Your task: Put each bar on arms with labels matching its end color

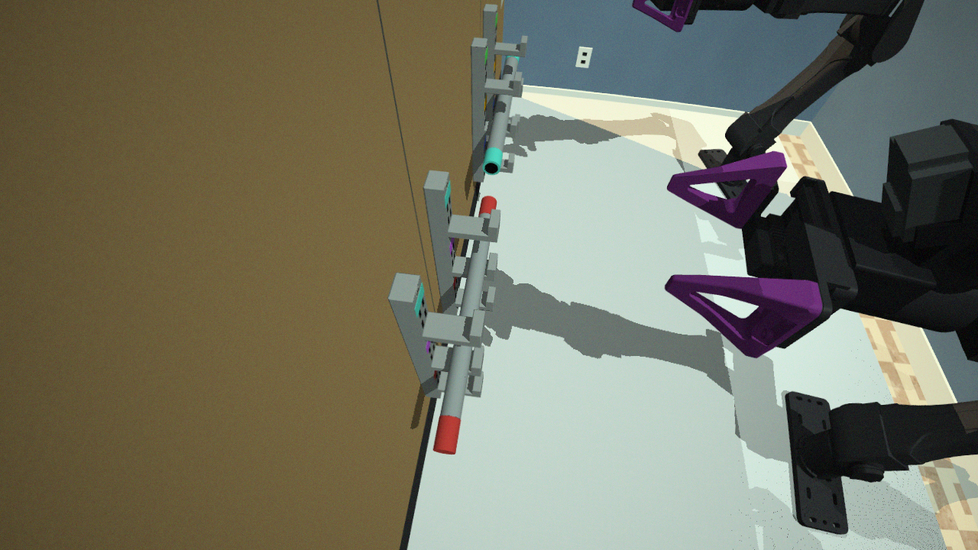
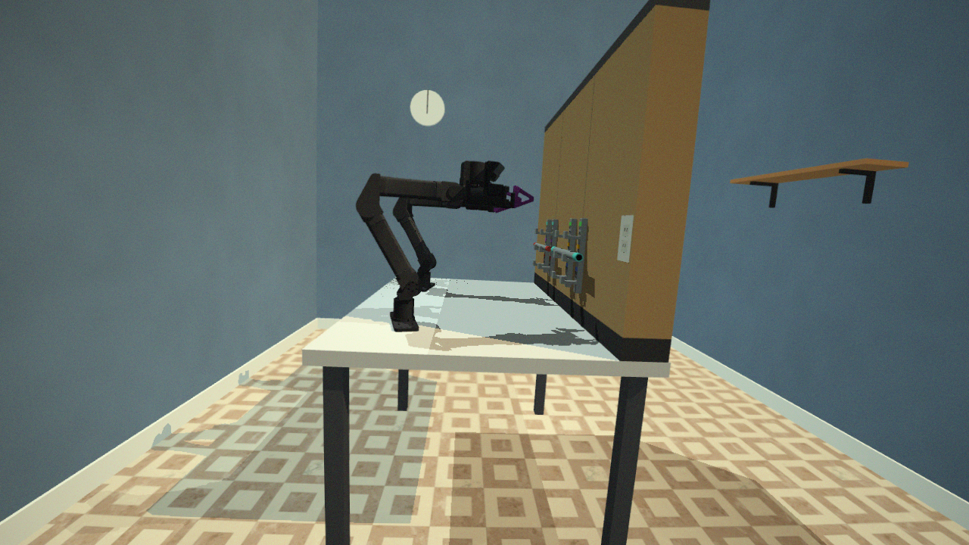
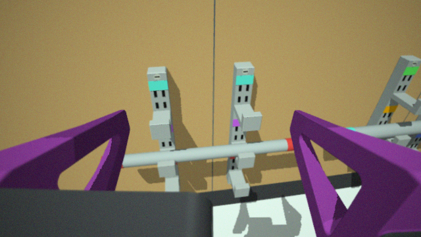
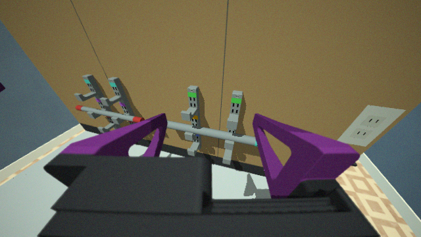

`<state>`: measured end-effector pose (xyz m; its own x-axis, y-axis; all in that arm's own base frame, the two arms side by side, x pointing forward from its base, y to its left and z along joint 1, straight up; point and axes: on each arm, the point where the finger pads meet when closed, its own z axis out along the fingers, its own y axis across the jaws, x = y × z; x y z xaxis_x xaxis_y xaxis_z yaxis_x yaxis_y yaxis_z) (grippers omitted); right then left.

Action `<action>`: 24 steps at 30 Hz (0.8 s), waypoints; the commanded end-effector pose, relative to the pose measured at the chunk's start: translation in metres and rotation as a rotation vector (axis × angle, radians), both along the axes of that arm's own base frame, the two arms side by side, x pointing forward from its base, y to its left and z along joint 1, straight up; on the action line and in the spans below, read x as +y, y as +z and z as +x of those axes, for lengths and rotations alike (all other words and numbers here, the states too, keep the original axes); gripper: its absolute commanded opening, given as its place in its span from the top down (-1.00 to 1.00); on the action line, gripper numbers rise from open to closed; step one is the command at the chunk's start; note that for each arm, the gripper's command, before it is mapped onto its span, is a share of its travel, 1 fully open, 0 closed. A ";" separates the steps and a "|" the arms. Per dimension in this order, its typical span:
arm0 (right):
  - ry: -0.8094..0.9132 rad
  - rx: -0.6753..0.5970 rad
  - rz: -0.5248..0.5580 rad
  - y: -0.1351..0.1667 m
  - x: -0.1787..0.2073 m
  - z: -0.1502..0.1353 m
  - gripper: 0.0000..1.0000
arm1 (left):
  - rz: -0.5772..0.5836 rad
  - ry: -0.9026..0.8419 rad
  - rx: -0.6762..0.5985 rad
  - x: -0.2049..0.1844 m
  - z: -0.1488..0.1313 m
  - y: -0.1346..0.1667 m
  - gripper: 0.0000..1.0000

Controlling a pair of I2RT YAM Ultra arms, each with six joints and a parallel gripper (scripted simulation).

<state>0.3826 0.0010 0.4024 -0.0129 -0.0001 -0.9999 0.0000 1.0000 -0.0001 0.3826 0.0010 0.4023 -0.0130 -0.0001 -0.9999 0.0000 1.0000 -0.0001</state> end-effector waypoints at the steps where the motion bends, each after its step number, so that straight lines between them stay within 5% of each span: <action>1: 0.000 -0.013 0.000 0.005 0.000 -0.001 -1.00 | 0.000 0.000 -0.013 0.000 -0.001 0.005 -1.00; 17: 0.000 -0.013 0.000 0.005 0.000 -0.001 -1.00 | 0.000 0.000 -0.013 0.000 -0.001 0.005 -1.00; 24: -0.011 0.011 -0.083 -0.010 0.002 0.003 -1.00 | 0.084 0.005 0.005 -0.001 0.003 -0.010 -1.00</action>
